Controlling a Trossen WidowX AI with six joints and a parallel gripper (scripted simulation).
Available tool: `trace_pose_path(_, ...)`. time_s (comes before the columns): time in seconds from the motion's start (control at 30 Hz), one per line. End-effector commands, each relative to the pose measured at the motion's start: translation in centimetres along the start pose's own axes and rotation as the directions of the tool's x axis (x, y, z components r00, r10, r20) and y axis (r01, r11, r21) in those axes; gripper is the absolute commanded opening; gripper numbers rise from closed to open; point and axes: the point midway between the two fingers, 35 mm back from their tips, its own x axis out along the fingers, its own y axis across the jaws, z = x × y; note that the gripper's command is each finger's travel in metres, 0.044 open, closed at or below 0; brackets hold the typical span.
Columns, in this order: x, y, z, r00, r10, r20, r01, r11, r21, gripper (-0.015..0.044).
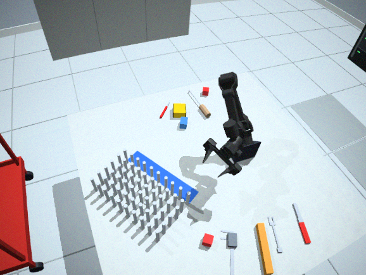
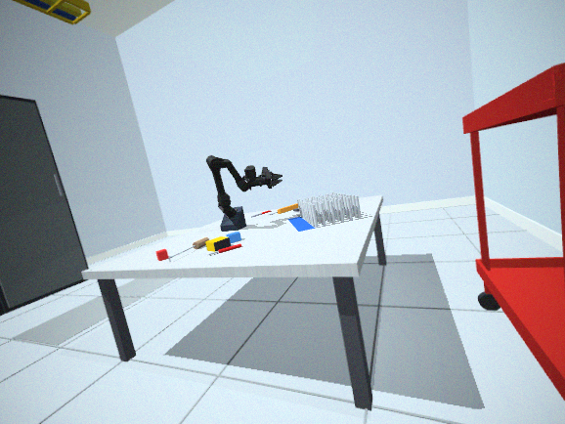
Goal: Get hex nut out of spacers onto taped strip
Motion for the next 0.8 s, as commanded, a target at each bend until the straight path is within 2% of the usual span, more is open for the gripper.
trace_pose_path(0.0, 0.1, -0.2, -0.1, 1.000, 0.000, -0.005, 0.000, 1.000, 0.008, 0.0426)
trace_pose_path(0.23, 2.2, -7.0, -6.3, 0.979, 0.009, -0.205, 0.064, 0.935, 0.349, 0.0440)
trace_pose_path(0.47, 0.7, -13.8, -13.9, 0.920, 0.043, -0.391, 0.246, 0.712, 0.658, 0.0440)
trace_pose_path(0.53, 0.1, -14.6, -14.9, 0.909, 0.050, -0.414, 0.278, 0.667, 0.691, 0.0440)
trace_pose_path(0.77, 0.1, -14.7, -15.0, 0.908, 0.050, -0.416, 0.281, 0.664, 0.693, 0.0440)
